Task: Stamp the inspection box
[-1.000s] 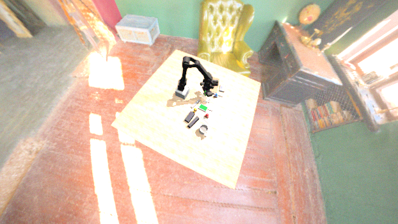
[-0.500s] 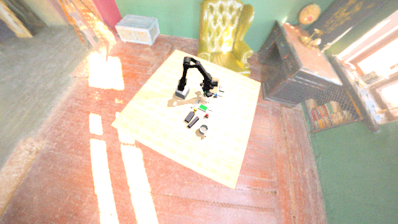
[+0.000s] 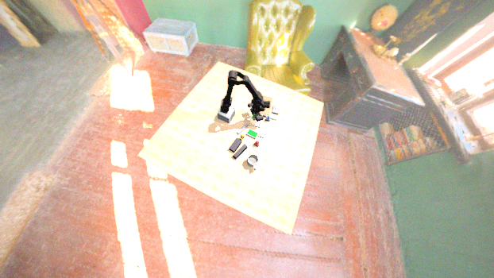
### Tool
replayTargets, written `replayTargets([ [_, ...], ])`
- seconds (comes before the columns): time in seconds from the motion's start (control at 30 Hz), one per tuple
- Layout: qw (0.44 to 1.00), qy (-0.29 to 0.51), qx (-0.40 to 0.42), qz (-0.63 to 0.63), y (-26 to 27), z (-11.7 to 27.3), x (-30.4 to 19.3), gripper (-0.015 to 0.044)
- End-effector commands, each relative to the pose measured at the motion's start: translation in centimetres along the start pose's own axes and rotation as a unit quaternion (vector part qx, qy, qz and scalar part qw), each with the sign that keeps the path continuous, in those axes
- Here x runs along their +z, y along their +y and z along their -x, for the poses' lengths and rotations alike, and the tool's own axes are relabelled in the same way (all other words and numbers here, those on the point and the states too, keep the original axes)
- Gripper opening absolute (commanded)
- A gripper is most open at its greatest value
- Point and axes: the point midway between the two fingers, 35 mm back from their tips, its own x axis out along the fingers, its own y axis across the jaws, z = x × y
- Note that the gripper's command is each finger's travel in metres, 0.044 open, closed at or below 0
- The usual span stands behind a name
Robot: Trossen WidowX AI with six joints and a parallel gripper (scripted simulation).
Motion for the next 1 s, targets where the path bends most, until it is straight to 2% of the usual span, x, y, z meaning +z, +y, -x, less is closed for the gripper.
replayTargets([
  [0.0, 1.0, 0.002, 0.0, 0.003, 0.05, -0.11, -0.17, 0.0],
  [0.97, 1.0, 0.002, 0.0, 0.003, 0.06, -0.62, -0.18, 0.0],
])
